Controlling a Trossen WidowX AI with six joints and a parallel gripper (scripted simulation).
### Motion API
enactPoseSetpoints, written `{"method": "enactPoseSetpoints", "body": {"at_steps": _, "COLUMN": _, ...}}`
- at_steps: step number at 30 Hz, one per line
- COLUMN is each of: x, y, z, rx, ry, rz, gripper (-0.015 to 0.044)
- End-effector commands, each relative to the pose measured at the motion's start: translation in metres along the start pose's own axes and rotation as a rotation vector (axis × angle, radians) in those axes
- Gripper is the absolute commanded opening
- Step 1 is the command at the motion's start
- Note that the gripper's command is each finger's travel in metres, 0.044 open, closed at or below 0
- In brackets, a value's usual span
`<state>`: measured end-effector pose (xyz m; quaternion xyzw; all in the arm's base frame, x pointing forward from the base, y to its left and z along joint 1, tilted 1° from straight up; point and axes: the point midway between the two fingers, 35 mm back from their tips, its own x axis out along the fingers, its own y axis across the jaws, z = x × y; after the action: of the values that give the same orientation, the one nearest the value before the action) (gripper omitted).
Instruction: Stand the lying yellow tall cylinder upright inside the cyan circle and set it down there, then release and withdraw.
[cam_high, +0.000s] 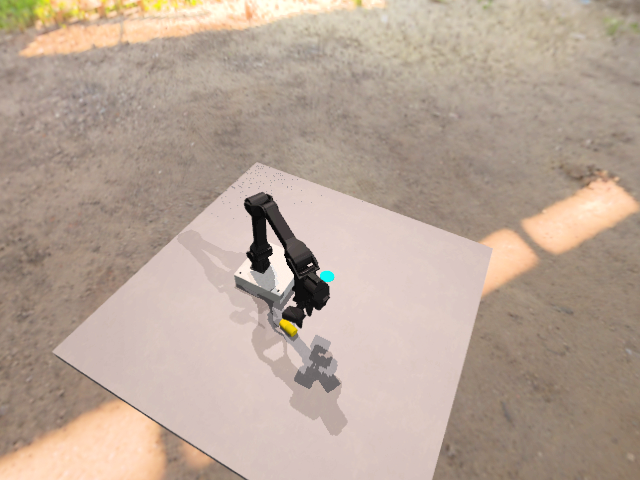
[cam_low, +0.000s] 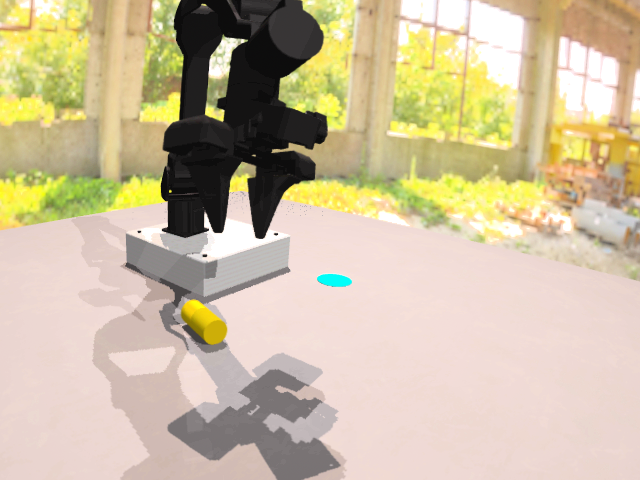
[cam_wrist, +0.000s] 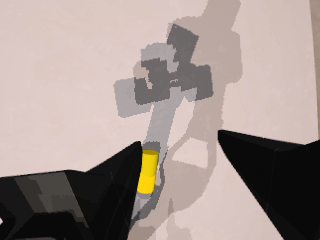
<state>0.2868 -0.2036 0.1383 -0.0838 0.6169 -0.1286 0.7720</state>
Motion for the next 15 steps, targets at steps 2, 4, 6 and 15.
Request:
{"method": "enactPoseSetpoints", "body": {"at_steps": 2, "x": 0.008, "y": 0.01, "z": -0.048, "rx": 0.26, "ry": 0.207, "rz": 0.197, "gripper": 0.0309}}
{"method": "enactPoseSetpoints", "body": {"at_steps": 4, "x": 0.008, "y": 0.012, "z": -0.054, "rx": 0.299, "ry": 0.239, "rz": 0.224, "gripper": 0.0309}}
{"method": "enactPoseSetpoints", "body": {"at_steps": 6, "x": 0.008, "y": 0.012, "z": -0.054, "rx": 0.299, "ry": 0.239, "rz": 0.224, "gripper": 0.0309}}
{"method": "enactPoseSetpoints", "body": {"at_steps": 15, "x": 0.057, "y": 0.021, "z": -0.06, "rx": 0.299, "ry": 0.239, "rz": 0.224, "gripper": 0.0309}}
